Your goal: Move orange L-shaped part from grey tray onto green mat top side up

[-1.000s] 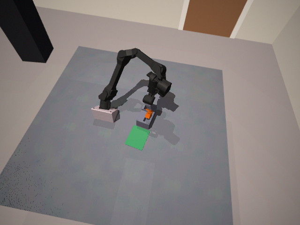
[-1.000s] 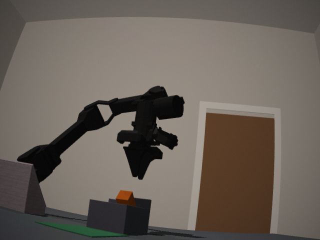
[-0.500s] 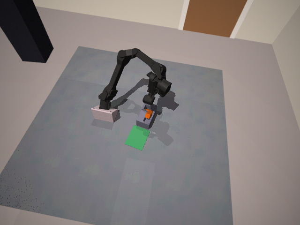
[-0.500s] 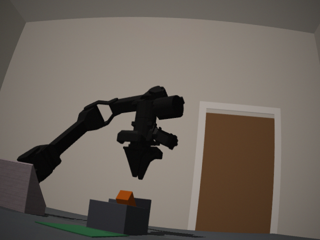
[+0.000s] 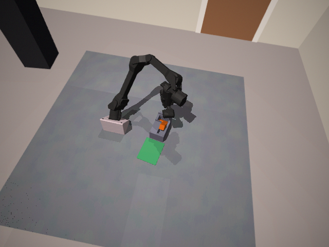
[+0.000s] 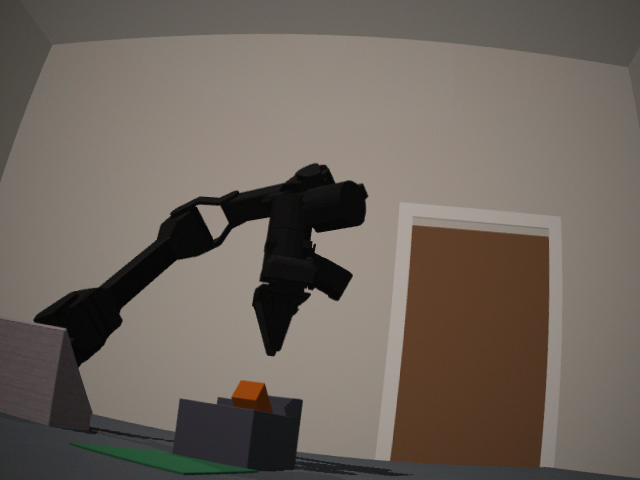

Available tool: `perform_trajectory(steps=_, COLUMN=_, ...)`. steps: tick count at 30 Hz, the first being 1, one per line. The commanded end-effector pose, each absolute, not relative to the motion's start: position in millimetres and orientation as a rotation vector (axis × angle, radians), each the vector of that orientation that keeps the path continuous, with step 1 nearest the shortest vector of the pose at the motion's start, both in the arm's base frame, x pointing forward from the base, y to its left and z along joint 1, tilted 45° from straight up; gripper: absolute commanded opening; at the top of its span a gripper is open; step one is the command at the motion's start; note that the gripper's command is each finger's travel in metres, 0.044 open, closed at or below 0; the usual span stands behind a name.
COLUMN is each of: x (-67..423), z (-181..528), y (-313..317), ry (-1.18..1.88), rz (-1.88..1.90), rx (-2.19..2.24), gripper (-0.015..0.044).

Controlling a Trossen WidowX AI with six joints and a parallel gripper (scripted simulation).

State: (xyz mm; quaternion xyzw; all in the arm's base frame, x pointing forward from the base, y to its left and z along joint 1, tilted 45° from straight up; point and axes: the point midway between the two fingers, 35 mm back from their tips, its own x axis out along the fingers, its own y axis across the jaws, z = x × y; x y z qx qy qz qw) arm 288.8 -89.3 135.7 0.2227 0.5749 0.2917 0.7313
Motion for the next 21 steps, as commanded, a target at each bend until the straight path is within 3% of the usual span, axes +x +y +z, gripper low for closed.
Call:
perform_trajectory(steps=1, x=282.9, z=111.5, y=-116.3, ry=0.967, rz=1.017, rx=-0.093, gripper=0.0280)
perform_trajectory(steps=9, x=278.2, z=98.5, y=-129.8, ry=0.760, rz=1.194, rx=-0.413, gripper=0.0280)
perform_trajectory(steps=21, x=278.1, z=98.4, y=-129.9, ry=0.752, rz=1.201, rx=-0.425, gripper=0.0280)
